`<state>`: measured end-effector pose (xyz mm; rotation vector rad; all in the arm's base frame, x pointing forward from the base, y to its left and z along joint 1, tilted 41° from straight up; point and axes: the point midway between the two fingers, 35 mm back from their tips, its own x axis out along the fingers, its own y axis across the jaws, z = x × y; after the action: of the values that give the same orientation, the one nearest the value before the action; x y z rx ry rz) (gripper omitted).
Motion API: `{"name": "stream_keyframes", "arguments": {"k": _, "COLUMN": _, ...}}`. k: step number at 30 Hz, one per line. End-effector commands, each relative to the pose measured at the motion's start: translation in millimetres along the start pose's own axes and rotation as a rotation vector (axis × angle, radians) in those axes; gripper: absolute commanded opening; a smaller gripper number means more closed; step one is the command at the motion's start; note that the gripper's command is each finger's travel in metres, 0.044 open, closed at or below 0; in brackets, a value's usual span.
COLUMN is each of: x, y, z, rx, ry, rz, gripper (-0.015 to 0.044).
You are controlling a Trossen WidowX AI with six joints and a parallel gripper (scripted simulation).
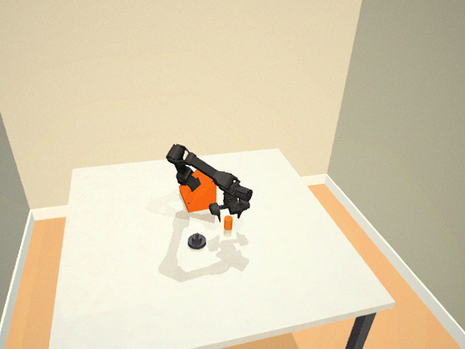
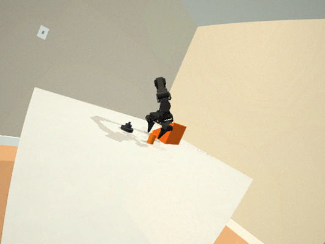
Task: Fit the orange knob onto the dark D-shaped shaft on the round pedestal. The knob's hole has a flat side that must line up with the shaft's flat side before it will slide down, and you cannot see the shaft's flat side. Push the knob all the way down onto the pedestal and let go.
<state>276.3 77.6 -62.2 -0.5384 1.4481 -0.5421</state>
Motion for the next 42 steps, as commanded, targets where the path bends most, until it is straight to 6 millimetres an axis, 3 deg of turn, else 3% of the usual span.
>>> {"name": "stream_keyframes", "arguments": {"k": 1, "x": 10.3, "y": -1.5, "z": -1.5, "rx": -0.006, "ry": 0.004, "rz": -0.009, "gripper": 0.0440}}
{"name": "stream_keyframes", "arguments": {"k": 23, "x": 42.6, "y": -3.2, "z": -3.7, "rx": -0.005, "ry": 0.004, "rz": -0.013, "gripper": 0.0440}}
{"name": "stream_keyframes", "arguments": {"k": 33, "x": 42.6, "y": -3.2, "z": -3.7, "rx": -0.005, "ry": 0.004, "rz": -0.013, "gripper": 0.0177}}
{"name": "stream_keyframes", "arguments": {"k": 40, "x": 42.6, "y": -3.2, "z": -3.7, "rx": -0.005, "ry": 0.004, "rz": -0.013, "gripper": 0.0131}}
{"name": "stream_keyframes", "arguments": {"k": 42, "x": 41.6, "y": -3.0, "z": -3.4, "rx": -0.005, "ry": 0.004, "rz": -0.012, "gripper": 0.0078}}
